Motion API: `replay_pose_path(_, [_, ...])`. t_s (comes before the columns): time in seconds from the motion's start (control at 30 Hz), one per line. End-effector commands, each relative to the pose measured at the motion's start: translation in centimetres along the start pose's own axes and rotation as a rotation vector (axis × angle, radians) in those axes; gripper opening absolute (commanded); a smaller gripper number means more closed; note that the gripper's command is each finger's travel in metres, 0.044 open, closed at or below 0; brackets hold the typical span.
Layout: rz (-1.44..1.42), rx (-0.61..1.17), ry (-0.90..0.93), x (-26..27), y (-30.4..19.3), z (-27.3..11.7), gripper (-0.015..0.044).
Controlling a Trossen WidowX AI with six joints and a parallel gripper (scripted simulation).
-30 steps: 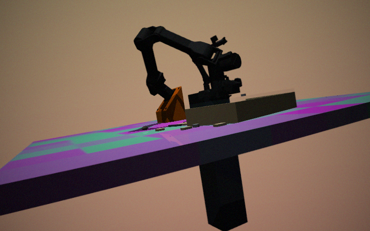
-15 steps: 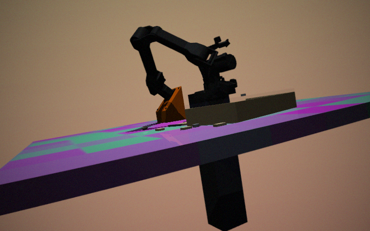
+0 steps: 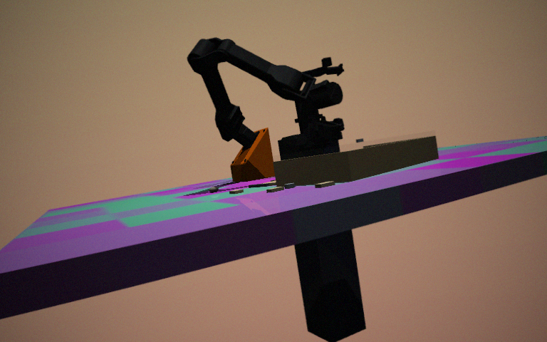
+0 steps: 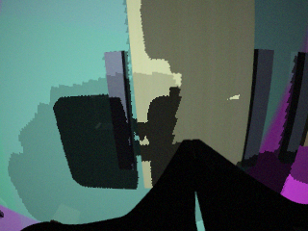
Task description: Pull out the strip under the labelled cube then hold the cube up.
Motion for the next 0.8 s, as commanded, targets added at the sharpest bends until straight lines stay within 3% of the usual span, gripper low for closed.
replay_pose_path(0.0, [-0.010,0.028,0.002,0.3,-1.4,0.7,0.0000])
replay_pose_path(0.77, [-0.012,0.030,0.002,0.8,-4.8,0.7,0.0000])
Point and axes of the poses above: the point midway between the two fingers, 35 mm back from their tips, its own z axis out along the fingers, its own x axis across the jaws, y = z × x, the point moved 1 cm from there along -z, back along the fingers, and after that the axes turned 6 degrees about -z, right-handed, at the moved point
